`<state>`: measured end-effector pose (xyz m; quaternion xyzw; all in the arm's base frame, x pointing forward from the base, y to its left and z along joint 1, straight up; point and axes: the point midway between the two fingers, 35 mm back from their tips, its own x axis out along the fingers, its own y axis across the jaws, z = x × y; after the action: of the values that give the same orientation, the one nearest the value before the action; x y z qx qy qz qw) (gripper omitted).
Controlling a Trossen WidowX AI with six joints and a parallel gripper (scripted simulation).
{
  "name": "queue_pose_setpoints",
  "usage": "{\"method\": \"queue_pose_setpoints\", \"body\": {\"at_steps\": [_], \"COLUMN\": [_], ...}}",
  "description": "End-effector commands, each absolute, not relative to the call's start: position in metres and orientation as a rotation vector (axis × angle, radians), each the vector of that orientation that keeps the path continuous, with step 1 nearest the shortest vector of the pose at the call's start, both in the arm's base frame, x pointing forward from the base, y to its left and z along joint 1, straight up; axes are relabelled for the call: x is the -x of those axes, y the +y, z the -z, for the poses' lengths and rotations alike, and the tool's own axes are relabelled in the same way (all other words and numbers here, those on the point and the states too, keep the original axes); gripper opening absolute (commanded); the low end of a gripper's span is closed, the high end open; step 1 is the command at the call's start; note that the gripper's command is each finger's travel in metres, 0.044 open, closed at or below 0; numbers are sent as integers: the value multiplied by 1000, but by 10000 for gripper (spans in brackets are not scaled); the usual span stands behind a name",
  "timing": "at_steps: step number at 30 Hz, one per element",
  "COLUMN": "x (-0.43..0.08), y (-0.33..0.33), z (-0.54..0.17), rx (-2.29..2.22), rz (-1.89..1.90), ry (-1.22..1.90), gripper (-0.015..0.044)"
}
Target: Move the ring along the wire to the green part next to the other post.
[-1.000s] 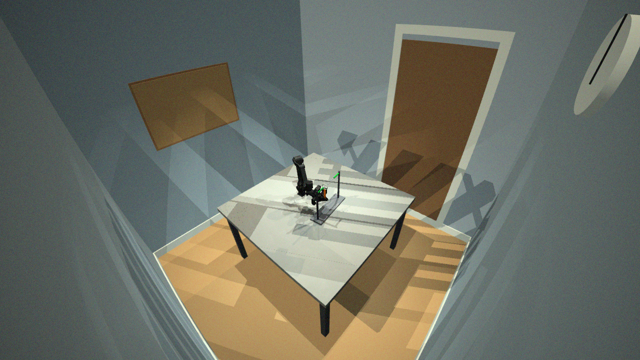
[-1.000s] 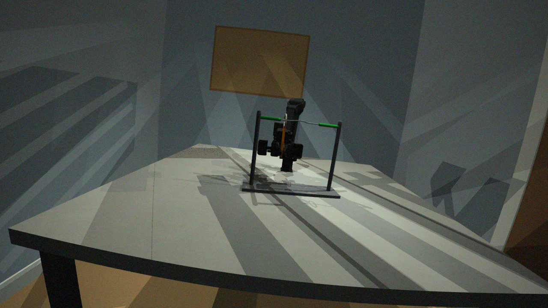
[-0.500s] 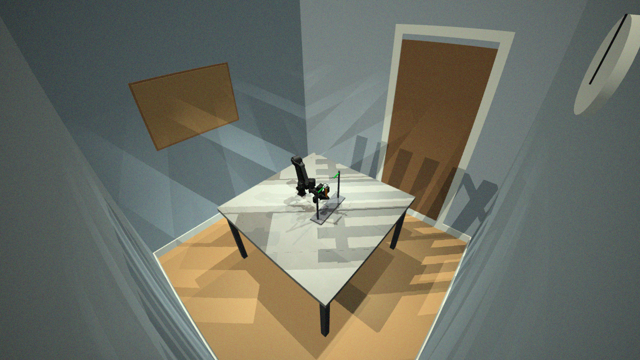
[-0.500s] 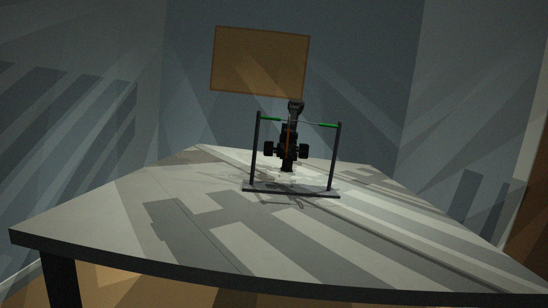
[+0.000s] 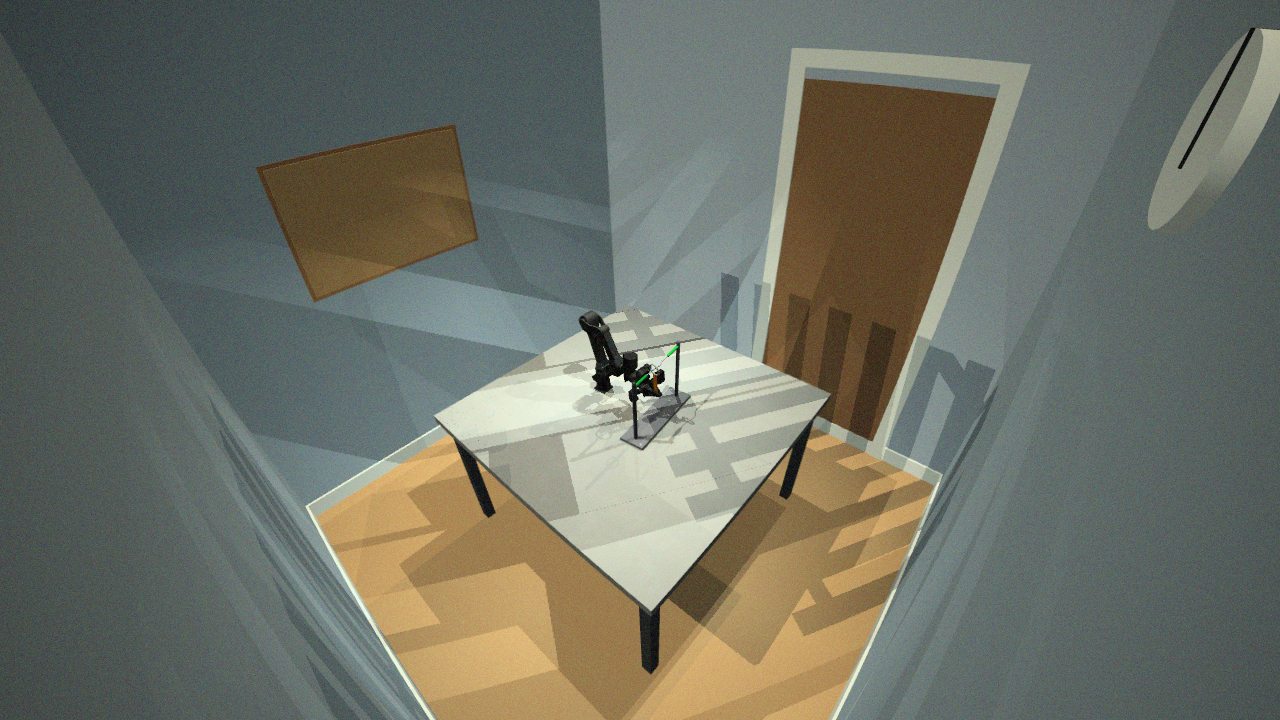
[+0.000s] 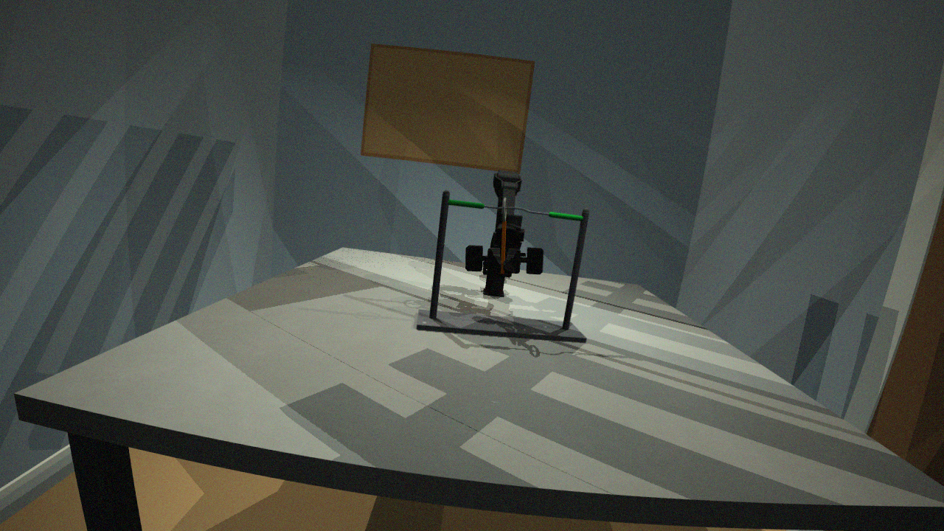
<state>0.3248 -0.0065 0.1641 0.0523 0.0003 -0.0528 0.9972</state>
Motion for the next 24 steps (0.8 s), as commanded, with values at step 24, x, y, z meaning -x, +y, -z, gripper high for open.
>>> {"method": "queue_pose_setpoints", "body": {"at_steps": [24], "x": [-330], "y": [10], "z": [-170], "rx": [-37], "rz": [-47], "ry": [-16], "gripper": [-150]}}
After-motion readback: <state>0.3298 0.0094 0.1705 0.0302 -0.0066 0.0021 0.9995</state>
